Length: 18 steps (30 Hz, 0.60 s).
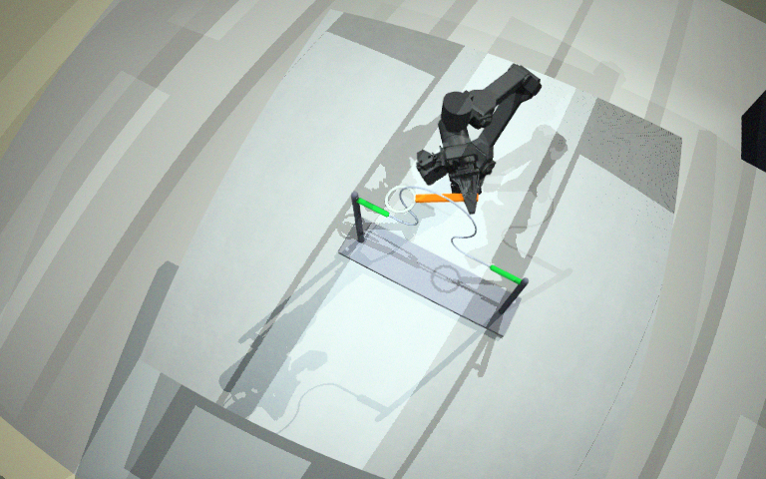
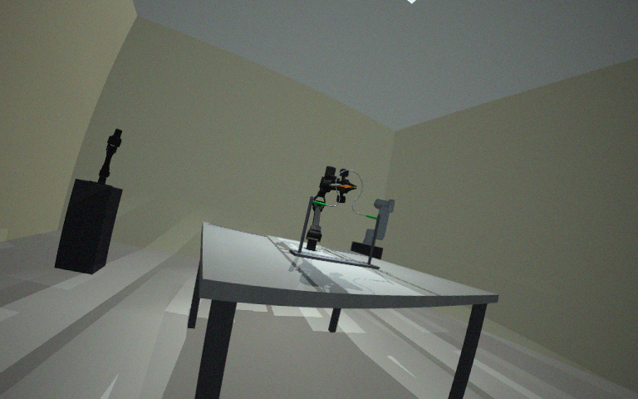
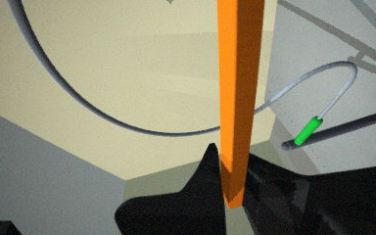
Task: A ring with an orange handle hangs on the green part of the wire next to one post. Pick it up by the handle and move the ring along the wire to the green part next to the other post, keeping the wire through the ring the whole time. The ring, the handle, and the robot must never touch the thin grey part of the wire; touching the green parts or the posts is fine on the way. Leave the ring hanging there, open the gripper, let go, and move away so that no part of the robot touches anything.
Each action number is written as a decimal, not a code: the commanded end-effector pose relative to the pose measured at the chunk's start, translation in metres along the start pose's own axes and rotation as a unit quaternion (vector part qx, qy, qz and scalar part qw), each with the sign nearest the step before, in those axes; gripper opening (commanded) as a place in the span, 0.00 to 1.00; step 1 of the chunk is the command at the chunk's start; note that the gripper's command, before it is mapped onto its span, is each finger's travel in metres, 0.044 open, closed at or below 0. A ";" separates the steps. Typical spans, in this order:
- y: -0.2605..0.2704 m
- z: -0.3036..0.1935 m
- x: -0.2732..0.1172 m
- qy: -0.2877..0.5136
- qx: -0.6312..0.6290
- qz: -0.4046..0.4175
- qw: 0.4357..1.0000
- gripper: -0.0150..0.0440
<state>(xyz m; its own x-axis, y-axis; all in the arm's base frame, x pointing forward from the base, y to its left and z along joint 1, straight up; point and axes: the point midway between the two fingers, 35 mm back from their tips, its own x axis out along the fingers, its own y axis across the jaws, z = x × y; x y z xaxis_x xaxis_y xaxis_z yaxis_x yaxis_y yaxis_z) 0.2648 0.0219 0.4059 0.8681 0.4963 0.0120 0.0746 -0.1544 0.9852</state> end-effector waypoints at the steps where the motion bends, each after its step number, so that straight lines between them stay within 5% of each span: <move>1: 0.000 -0.001 0.000 -0.001 -0.024 -0.015 1.000 0.00; 18: -0.008 0.000 0.001 -0.012 -0.106 -0.075 0.991 0.00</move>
<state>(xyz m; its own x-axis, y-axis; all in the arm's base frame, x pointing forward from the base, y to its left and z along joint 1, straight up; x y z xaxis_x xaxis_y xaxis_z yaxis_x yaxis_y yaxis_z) 0.2646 0.0236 0.3976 0.8656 0.4868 -0.1175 0.1003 0.0614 0.9931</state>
